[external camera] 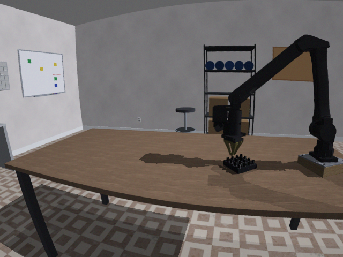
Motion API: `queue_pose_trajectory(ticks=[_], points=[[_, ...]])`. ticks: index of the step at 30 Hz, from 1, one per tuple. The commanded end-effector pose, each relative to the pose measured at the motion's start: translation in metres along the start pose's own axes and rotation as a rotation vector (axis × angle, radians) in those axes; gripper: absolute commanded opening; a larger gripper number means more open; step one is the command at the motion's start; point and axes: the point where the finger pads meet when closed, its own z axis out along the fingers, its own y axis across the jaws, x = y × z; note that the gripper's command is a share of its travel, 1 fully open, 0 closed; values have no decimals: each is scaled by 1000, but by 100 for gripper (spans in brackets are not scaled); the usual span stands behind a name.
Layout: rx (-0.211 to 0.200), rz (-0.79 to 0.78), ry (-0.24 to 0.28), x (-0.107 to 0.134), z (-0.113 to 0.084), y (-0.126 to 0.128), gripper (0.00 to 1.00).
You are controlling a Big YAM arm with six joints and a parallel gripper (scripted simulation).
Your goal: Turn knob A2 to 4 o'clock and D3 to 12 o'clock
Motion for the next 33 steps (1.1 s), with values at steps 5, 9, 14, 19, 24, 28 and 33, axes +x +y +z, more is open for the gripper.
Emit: queue_pose_trajectory(ticks=[5,9,14,19,24,28,33], points=[[-11,7,-10,-8,0,0,18],[-11,7,-10,-8,0,0,18],[-11,7,-10,-8,0,0,18],[-11,7,-10,-8,0,0,18],[-11,7,-10,-8,0,0,18],[-11,7,-10,-8,0,0,18],[-19,7,-18,-5,-4,1,18]])
